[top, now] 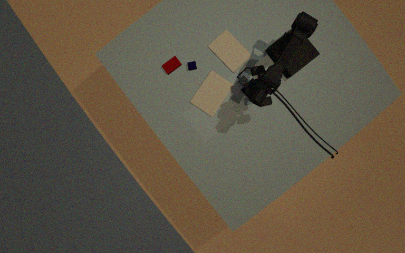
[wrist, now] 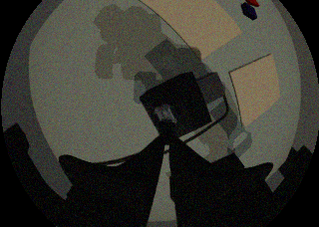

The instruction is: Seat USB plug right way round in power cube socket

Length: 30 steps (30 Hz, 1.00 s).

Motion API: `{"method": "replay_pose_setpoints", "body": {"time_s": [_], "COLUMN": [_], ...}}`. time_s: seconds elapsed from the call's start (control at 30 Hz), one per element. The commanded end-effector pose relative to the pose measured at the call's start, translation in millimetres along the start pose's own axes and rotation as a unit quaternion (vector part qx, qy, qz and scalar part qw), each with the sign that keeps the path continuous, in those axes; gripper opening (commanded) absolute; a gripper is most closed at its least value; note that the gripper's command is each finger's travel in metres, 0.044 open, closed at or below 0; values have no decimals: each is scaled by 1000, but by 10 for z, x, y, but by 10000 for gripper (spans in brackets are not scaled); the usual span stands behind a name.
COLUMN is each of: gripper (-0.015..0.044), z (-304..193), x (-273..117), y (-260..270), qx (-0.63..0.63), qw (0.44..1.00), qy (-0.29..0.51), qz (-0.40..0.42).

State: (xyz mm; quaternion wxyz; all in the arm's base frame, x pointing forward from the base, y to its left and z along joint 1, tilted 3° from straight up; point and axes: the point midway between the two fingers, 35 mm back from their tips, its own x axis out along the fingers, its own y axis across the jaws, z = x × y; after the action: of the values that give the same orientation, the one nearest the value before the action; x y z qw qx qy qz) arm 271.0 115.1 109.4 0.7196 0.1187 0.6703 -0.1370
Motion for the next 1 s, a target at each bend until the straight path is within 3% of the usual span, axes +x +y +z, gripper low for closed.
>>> {"method": "replay_pose_setpoints", "body": {"time_s": [0.0, 0.47, 0.97], "gripper": [0, 0, 0], "z": [1, 1, 1], "x": [3, 3, 3], "y": [1, 1, 1], "qx": [55, 236, 421], "qw": [999, 972, 907], "qy": [0, 0, 0], "qz": [0, 0, 0]}}
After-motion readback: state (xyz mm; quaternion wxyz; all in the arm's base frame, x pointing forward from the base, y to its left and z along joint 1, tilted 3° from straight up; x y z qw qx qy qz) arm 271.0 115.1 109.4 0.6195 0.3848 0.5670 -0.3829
